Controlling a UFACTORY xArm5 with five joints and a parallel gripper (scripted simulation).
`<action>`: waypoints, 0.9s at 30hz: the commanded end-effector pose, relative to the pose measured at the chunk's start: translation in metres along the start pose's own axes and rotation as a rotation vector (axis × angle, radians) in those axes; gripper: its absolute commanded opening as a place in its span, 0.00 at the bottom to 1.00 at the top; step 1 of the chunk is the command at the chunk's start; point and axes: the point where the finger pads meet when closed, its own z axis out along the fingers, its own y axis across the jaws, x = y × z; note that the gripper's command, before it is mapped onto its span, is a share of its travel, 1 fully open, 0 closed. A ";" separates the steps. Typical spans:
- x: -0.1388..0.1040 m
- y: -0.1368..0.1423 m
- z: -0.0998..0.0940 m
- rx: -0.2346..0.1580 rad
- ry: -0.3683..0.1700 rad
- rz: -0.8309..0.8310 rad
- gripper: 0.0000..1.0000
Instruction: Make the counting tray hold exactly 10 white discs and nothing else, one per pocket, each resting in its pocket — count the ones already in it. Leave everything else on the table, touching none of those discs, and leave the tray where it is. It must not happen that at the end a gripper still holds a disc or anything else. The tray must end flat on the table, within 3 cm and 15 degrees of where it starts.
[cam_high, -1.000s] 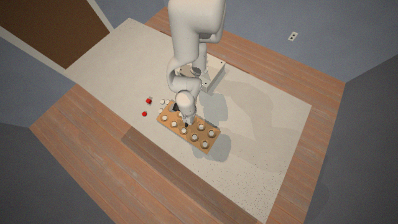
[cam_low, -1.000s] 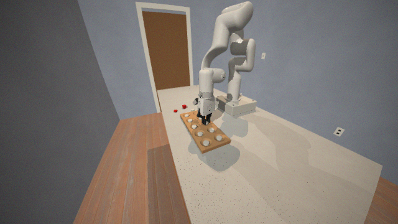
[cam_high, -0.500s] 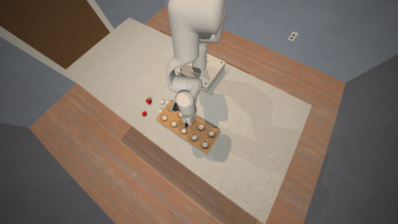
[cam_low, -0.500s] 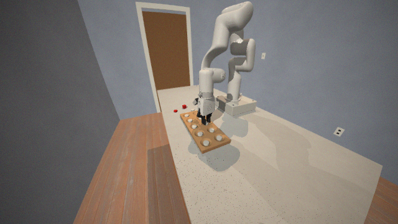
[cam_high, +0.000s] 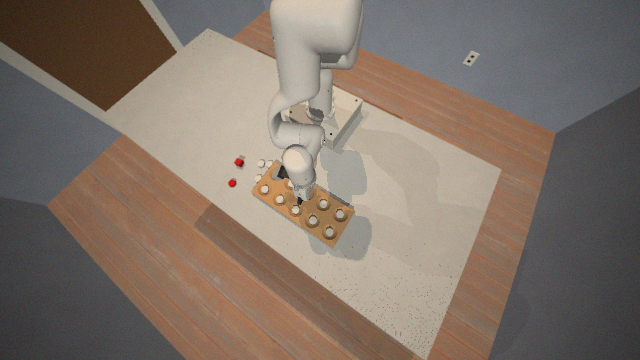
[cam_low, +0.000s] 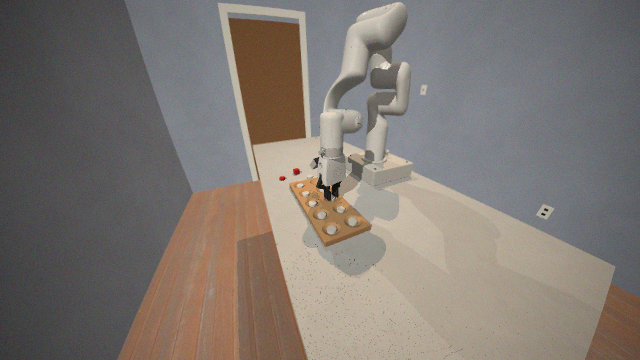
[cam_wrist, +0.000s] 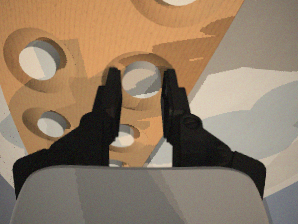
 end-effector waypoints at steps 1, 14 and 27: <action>0.000 -0.001 -0.001 0.003 -0.001 0.000 0.33; 0.000 -0.002 -0.009 0.003 -0.001 0.000 0.33; 0.001 -0.002 -0.099 0.003 -0.001 0.000 0.33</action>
